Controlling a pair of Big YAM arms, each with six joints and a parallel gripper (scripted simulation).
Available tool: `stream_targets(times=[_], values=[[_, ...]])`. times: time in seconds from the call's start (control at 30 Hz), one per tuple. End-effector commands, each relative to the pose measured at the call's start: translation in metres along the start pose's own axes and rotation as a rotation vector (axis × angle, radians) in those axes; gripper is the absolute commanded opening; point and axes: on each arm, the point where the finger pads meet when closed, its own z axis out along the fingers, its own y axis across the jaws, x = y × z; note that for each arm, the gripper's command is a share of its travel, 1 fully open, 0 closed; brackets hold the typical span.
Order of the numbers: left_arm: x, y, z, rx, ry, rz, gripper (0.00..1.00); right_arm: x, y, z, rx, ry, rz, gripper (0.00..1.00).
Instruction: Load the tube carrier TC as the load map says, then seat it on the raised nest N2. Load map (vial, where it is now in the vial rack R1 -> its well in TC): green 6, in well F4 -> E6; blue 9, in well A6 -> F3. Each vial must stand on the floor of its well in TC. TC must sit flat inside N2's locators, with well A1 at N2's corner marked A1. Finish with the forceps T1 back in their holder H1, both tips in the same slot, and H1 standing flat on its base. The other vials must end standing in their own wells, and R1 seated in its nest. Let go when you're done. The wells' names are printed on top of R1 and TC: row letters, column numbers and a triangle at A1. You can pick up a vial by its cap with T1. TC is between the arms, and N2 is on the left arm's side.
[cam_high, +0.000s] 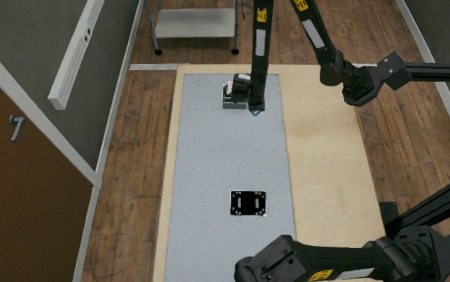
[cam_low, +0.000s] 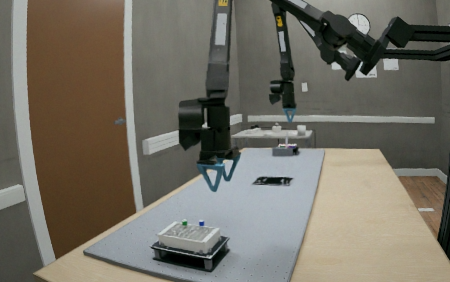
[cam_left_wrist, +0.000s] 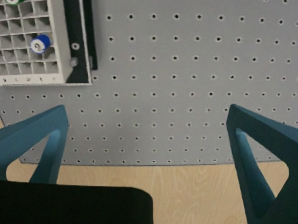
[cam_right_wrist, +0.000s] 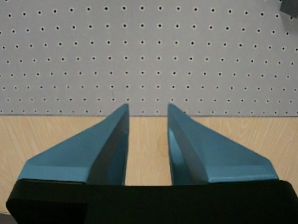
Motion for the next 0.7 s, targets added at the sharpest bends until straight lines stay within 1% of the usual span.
stream_targets(times=[0.0, 0.1, 0.13, 0.17, 0.6, 0.67], values=[[-0.003, -0.015, -0.008, 0.000, -0.017, -0.004, 1.00, -0.002, -0.001, -0.001, 0.002, -0.007, 0.007, 0.24], [-0.002, -0.018, -0.009, 0.000, -0.017, -0.004, 1.00, -0.002, -0.001, -0.001, 0.002, -0.007, 0.007, 0.24], [0.018, -0.021, 0.002, 0.010, 0.018, -0.021, 1.00, -0.002, -0.001, -0.001, 0.002, -0.007, 0.007, 0.24], [0.002, -0.025, -0.012, 0.001, -0.016, -0.005, 1.00, -0.002, -0.001, -0.001, 0.002, -0.007, 0.007, 0.24], [0.020, -0.070, -0.031, 0.001, -0.017, -0.007, 1.00, -0.002, -0.001, -0.001, 0.002, -0.007, 0.007, 0.24], [0.020, -0.070, -0.031, 0.001, -0.017, -0.007, 1.00, -0.002, -0.001, -0.001, 0.002, -0.007, 0.007, 0.24]])
